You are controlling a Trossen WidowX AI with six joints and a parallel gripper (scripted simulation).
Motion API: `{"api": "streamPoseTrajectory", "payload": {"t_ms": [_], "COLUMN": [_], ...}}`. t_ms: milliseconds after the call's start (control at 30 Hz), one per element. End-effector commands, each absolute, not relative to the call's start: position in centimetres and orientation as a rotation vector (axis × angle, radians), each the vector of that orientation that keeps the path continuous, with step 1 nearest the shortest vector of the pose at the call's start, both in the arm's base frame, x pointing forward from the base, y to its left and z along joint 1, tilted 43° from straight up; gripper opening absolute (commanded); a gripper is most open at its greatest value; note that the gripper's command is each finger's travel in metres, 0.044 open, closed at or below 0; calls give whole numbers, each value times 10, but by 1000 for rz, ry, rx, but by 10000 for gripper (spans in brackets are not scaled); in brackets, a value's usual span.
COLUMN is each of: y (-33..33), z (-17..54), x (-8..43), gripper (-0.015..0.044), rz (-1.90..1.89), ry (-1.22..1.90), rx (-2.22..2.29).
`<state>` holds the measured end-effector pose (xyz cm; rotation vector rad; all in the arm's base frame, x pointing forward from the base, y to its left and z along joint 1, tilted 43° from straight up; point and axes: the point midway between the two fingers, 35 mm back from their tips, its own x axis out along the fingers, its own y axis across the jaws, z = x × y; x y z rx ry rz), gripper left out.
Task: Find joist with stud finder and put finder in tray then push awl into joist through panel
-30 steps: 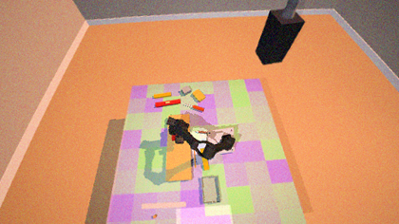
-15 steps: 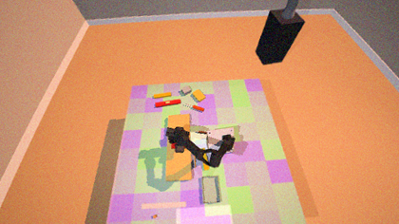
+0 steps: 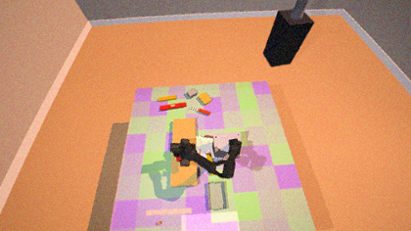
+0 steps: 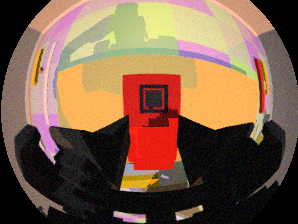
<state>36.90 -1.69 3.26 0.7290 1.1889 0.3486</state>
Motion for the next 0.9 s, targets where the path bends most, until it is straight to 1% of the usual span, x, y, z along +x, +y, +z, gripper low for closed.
{"api": "streamPoseTrajectory", "payload": {"t_ms": [0, 867], "y": [-4, 71], "z": [43, 115], "x": [370, 383], "gripper": [0, 0], "rz": [356, 359], "ry": [1189, 1187], "rx": [734, 738]}}
